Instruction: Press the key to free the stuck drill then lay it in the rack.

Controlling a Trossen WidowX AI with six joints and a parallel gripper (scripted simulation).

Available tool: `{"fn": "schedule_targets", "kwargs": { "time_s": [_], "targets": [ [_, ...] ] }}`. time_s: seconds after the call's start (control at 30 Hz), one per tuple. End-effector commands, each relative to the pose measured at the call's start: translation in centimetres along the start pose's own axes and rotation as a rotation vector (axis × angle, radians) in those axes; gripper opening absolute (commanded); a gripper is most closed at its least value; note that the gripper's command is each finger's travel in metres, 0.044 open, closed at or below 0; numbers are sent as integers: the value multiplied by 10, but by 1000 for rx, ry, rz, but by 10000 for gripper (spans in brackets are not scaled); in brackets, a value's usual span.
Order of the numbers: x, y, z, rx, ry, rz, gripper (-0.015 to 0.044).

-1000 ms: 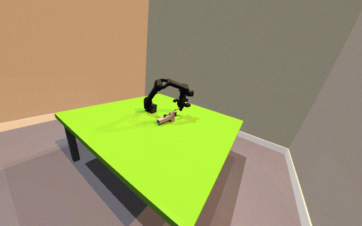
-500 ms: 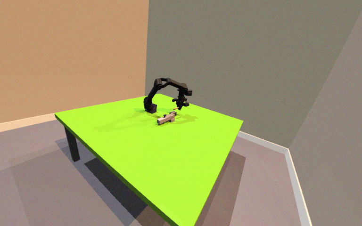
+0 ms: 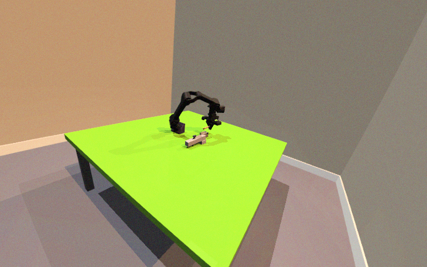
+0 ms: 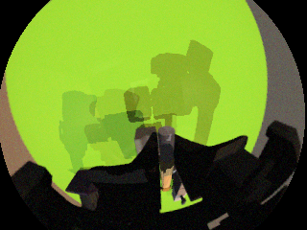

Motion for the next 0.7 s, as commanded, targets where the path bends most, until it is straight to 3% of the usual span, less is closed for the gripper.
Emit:
{"fn": "schedule_targets", "kwargs": {
  "time_s": [0.0, 0.67],
  "targets": [
    [2, 8, 2, -5, 3, 2, 0],
    [2, 16, 23, -5, 3, 2, 0]
  ]
}}
Point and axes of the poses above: the point midway between the two fingers, 35 mm back from their tips, its own z axis out along the fingers, its own y axis across the jaws, x = y × z, the point moved 8 cm from there along -z, back along the fingers, and after that the axes turned 7 degrees about z, right-handed, at the moved point
